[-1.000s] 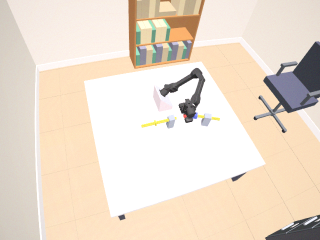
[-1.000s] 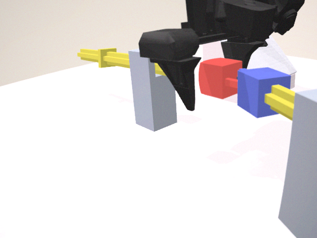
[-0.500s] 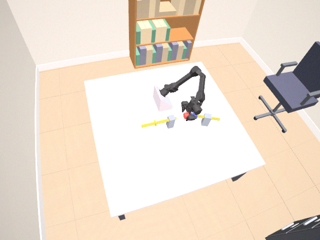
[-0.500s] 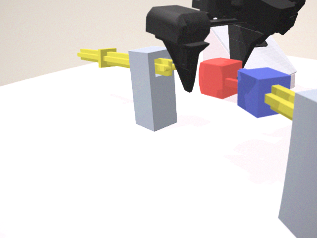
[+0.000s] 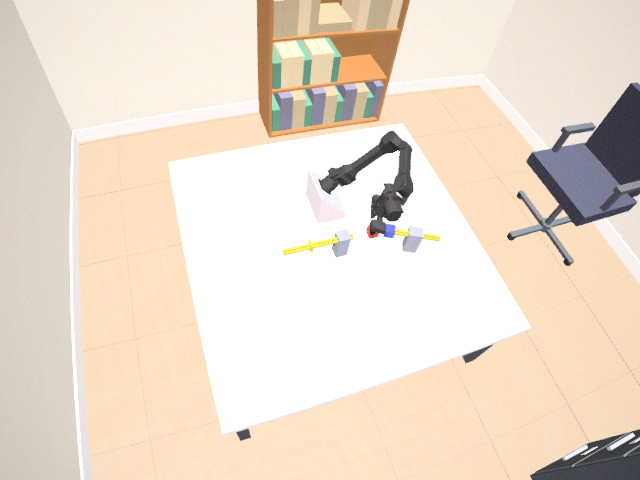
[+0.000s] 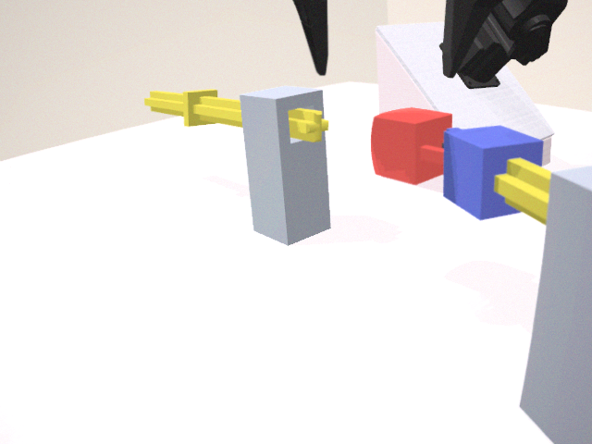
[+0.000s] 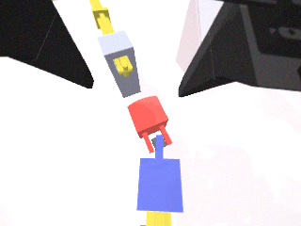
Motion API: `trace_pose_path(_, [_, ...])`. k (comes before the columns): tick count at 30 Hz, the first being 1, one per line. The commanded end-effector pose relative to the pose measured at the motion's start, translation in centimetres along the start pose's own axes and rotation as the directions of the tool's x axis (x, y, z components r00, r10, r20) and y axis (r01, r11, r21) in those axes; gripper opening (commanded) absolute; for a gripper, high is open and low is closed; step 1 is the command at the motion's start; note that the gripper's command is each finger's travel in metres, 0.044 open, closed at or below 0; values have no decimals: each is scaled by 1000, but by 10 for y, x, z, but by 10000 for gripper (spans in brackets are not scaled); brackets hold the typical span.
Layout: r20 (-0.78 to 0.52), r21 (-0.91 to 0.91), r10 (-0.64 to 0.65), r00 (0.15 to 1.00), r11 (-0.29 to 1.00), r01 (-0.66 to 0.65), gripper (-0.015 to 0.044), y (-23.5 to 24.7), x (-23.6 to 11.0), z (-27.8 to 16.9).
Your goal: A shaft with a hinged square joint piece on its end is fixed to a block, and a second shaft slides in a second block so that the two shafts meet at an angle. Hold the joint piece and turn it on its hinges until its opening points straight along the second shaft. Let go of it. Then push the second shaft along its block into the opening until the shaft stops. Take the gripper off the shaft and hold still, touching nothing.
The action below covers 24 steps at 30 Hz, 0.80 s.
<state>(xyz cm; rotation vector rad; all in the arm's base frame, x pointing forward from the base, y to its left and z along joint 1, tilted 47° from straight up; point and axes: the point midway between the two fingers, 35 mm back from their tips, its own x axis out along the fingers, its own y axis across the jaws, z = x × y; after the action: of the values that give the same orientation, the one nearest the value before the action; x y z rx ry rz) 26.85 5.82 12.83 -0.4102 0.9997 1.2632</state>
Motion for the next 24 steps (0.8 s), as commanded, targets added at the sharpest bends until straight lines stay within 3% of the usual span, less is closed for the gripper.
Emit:
trace_pose_path(1, [19,132,-2,1000,991,-1,440,-4,-16,-3])
trace_pose_path(15, [87,569,-11,996,821,-40,440,-3,-73,-15])
trace_pose_path(24, [85,578,-12,996,815,-40,440,-2,-75,-17])
